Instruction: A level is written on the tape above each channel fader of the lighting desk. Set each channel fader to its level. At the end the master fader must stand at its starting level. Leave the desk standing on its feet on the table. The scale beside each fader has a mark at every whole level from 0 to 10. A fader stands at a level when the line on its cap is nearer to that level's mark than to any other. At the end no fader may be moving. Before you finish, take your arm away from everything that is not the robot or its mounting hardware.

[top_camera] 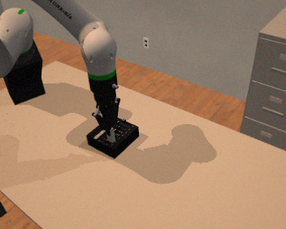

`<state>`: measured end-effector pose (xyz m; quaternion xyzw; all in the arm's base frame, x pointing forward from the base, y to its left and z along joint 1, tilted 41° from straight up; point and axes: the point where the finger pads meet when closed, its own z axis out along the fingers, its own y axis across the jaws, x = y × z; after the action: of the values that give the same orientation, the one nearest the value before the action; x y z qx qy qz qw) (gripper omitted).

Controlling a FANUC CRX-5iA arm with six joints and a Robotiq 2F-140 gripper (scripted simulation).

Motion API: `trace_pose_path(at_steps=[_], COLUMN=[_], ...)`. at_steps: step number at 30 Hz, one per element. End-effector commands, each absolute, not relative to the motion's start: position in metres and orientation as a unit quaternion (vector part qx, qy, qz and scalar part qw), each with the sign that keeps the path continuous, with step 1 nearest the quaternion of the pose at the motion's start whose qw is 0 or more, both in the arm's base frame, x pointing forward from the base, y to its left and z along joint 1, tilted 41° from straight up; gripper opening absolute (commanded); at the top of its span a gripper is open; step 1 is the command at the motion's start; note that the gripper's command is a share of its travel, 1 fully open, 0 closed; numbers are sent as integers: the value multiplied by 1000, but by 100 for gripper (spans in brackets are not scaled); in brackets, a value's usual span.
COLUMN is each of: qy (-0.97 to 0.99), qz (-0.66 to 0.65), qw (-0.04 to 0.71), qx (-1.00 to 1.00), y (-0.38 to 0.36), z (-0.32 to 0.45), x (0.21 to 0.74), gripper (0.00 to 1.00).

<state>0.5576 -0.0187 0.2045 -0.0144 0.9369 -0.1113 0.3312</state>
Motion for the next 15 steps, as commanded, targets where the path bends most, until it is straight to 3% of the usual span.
trace_pose_path(at_steps=[1,15], qy=[937,937], qz=[-111,-111], qw=[331,331], qx=[-14,-14], y=[-19,-20], z=[204,201], x=[559,561], gripper=[0,0])
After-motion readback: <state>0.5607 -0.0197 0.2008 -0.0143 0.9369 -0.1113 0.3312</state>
